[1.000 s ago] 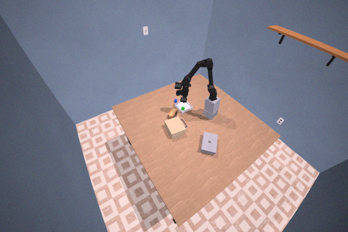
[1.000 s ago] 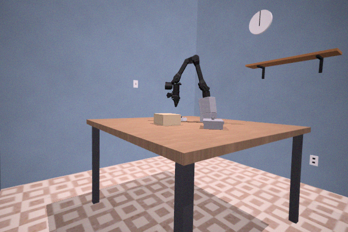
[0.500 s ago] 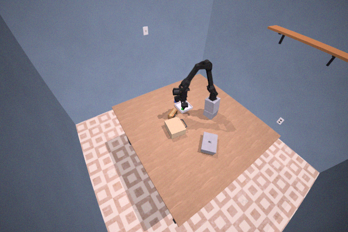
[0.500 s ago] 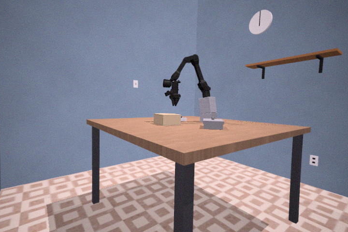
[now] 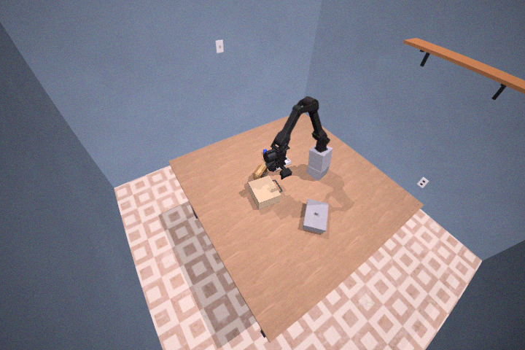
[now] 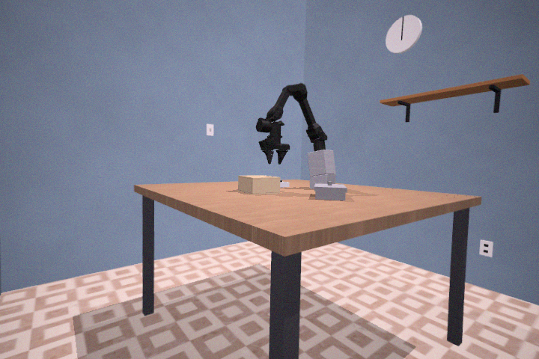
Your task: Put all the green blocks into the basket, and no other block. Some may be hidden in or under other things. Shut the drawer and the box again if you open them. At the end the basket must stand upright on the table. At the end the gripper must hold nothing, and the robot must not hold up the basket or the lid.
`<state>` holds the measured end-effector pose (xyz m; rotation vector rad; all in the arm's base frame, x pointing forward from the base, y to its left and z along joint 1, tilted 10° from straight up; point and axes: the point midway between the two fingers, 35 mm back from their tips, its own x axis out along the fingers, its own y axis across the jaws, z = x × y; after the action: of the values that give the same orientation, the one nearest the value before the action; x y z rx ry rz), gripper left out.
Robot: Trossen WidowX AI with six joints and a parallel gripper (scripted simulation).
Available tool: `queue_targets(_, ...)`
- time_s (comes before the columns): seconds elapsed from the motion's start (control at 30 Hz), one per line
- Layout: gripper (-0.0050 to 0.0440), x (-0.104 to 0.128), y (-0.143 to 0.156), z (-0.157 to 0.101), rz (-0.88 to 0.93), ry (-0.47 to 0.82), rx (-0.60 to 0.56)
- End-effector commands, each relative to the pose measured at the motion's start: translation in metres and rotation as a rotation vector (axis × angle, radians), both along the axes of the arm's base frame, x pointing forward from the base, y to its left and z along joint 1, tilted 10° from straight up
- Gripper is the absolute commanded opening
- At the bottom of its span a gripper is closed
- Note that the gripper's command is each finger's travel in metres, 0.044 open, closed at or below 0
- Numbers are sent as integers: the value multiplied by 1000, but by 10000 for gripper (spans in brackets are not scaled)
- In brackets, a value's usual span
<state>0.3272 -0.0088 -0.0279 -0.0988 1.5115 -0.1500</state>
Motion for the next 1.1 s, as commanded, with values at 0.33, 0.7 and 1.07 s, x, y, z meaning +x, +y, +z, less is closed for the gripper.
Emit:
queue_targets(0.33,440,5,115,-22,373,71,-23)
queue_targets(0.7,440,-14,192,-36,584,106,-33)
queue_targets(1.07,440,-58,273,-51,794,140,-43)
